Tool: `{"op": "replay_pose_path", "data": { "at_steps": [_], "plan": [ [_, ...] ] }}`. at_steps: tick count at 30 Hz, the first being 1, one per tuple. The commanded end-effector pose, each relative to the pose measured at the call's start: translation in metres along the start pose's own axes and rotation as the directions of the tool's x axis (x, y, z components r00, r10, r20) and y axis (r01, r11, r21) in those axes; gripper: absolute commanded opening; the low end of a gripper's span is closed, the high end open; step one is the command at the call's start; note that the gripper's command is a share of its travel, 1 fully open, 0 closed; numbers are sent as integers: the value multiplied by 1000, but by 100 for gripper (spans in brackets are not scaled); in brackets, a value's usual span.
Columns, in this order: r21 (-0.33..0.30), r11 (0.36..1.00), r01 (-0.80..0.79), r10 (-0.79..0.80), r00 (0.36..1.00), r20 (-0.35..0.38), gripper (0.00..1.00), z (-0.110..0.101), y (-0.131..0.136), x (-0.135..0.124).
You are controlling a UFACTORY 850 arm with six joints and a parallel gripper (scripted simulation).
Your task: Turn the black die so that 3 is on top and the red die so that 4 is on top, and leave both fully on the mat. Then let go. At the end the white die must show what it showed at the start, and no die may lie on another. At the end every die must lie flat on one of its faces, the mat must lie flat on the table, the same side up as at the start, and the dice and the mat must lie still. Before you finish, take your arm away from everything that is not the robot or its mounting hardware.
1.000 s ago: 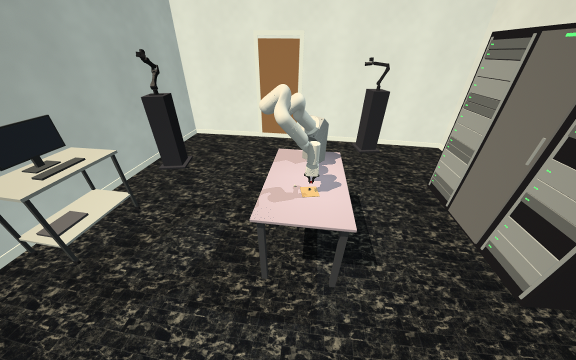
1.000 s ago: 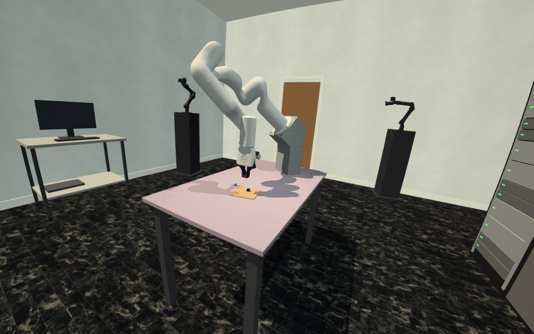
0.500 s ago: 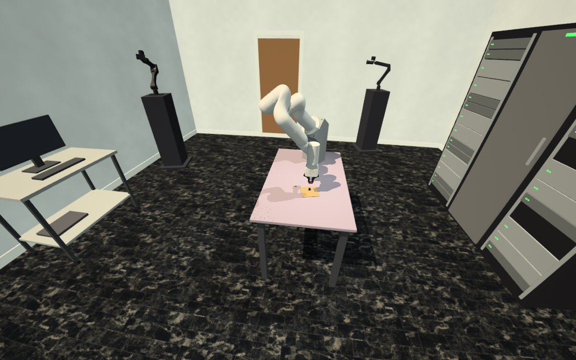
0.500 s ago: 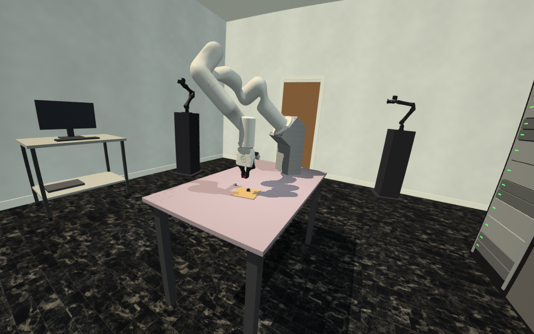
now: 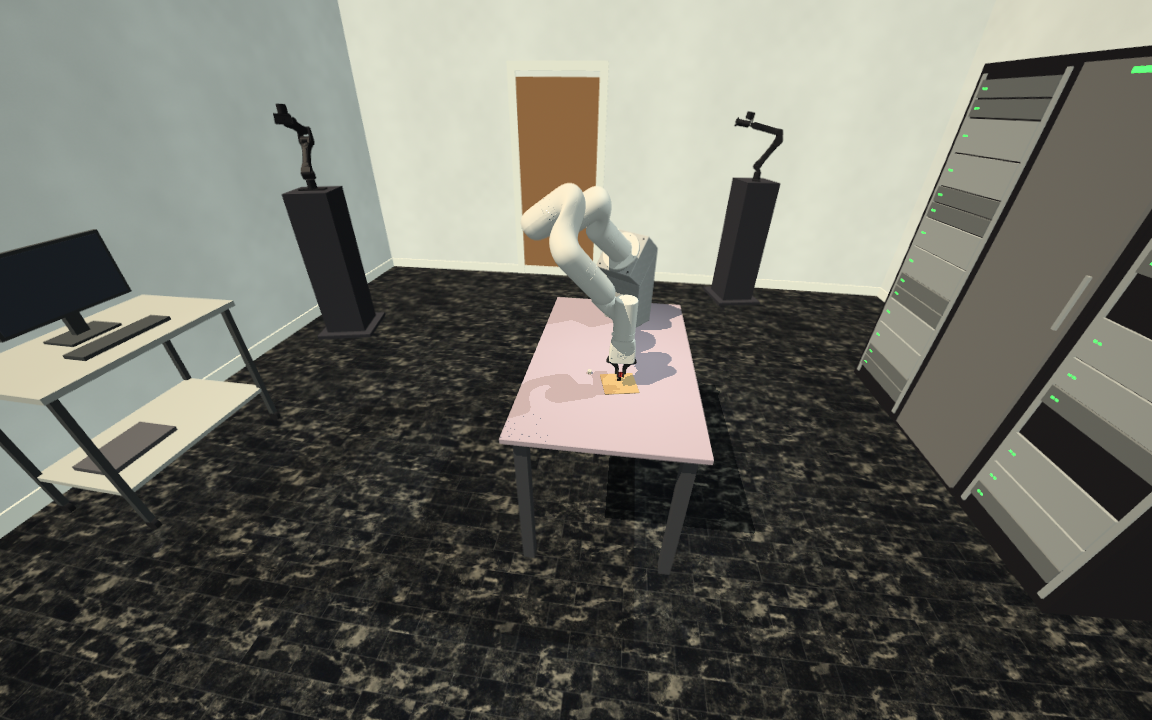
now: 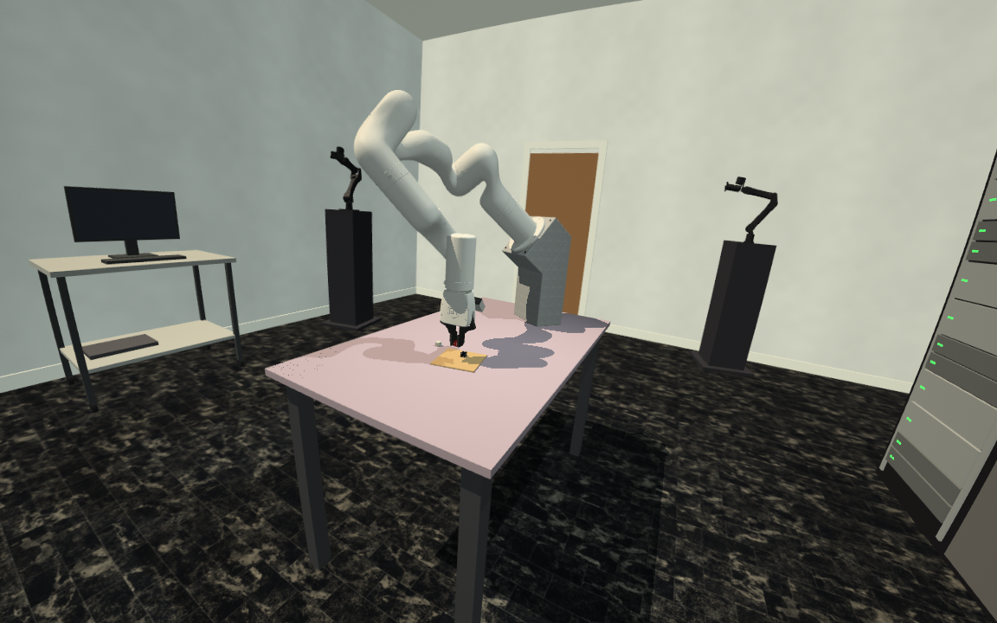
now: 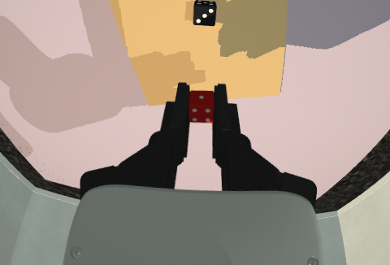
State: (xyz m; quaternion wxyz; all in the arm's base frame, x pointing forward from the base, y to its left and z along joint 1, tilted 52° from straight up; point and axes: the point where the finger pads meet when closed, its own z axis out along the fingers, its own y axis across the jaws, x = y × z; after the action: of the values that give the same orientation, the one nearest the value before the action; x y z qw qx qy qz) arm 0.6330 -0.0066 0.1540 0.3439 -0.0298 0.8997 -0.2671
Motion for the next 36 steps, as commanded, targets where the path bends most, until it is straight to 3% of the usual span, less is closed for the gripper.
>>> {"op": "replay_pose_path", "data": {
  "at_steps": [1,12,36],
  "plan": [
    [0,1000,0,0,1000,2,11,22,1,-1],
    [0,1000,0,0,1000,2,11,45,1,-2],
    [0,1000,0,0,1000,2,11,47,1,-2]
  ]
}}
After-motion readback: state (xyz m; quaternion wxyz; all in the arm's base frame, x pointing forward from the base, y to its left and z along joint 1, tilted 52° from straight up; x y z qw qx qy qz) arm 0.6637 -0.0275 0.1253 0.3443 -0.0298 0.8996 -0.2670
